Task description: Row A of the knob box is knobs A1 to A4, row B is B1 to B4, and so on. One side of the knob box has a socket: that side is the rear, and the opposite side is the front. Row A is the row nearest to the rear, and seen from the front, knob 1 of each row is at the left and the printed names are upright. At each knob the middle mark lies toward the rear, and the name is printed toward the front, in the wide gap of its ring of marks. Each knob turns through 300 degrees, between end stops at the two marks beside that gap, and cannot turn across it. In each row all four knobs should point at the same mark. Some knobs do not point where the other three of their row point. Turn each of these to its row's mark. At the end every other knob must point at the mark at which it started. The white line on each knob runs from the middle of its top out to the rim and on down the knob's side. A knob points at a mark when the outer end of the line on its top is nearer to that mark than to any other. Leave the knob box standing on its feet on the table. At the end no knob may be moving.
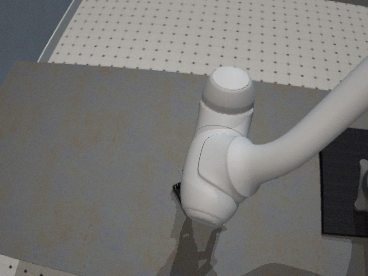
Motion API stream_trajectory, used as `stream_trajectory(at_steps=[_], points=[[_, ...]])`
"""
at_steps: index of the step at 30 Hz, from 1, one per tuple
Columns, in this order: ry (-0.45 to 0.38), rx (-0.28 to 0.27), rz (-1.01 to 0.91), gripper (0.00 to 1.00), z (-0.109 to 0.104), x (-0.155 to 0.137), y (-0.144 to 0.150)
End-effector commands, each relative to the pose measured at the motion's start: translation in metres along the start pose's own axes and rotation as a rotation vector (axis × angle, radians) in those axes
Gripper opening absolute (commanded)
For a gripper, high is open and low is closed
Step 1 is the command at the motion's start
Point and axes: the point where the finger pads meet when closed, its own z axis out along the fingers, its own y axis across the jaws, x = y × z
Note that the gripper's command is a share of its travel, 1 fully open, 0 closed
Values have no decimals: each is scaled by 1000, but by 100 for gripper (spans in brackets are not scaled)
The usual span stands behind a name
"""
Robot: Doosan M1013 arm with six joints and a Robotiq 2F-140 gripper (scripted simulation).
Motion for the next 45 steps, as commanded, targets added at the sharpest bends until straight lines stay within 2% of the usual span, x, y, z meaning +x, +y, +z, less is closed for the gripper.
stream_trajectory(at_steps=[1, 34, 43, 45], points=[[0, 0, 0, 100, 0, 0, 0], [0, 0, 6, 100, 0, 0, 0], [0, 0, 143, 100, -1, 5, 1], [0, 0, 229, 100, -2, 9, 1]])
